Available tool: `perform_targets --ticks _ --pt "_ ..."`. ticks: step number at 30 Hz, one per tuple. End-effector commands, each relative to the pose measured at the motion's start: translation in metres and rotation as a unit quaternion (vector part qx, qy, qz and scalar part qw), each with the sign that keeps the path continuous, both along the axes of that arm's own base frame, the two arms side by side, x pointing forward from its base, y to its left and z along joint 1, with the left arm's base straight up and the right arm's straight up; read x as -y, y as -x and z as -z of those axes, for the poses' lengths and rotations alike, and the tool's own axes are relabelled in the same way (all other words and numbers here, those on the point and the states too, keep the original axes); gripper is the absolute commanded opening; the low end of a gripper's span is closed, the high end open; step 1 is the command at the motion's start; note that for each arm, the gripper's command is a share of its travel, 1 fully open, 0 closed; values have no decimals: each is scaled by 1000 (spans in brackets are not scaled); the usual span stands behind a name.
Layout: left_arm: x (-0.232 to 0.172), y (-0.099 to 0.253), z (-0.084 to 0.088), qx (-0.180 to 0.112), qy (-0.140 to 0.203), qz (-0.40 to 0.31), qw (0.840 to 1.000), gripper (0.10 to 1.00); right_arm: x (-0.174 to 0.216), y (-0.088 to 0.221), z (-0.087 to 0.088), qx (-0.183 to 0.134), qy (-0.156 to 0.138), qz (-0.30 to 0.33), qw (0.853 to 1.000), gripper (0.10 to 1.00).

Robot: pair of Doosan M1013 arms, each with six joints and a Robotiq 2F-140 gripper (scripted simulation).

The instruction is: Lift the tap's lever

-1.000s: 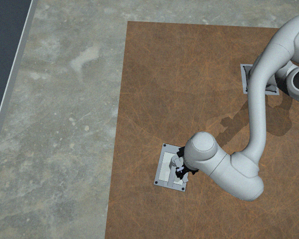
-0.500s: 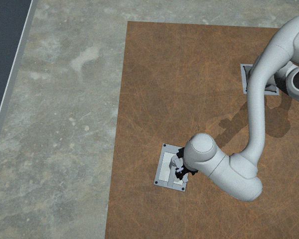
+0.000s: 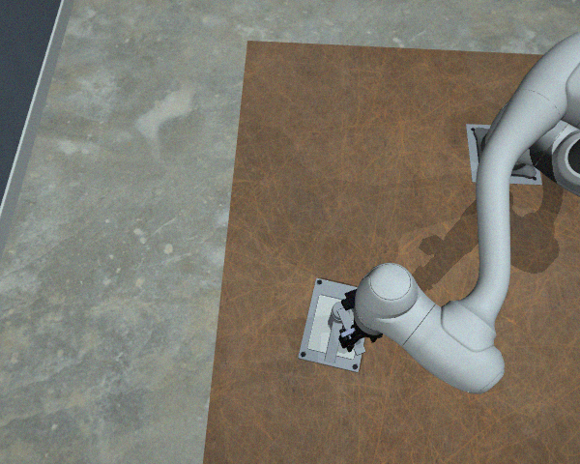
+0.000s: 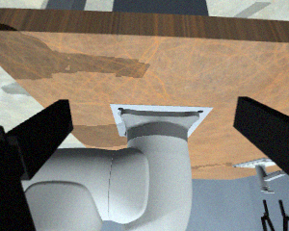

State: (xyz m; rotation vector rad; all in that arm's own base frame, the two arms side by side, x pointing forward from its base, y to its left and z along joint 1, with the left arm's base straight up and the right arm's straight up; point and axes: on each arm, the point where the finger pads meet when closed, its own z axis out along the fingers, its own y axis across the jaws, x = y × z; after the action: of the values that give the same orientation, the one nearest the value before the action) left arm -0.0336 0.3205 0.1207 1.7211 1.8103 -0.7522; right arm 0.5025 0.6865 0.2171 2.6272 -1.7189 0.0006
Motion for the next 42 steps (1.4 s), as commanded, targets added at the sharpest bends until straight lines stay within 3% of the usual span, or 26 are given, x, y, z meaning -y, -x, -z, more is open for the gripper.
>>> perform_targets --ticks 1,16,42 --pt "0 0 0 0 0 0 1000 1000 0 0 2 0 -1 0 1000 434" --pt "0 0 0 0 0 0 1000 1000 0 0 17 0 -1 0 1000 434" --pt "0 0 0 0 0 0 1000 1000 0 0 18 0 -1 0 1000 434"
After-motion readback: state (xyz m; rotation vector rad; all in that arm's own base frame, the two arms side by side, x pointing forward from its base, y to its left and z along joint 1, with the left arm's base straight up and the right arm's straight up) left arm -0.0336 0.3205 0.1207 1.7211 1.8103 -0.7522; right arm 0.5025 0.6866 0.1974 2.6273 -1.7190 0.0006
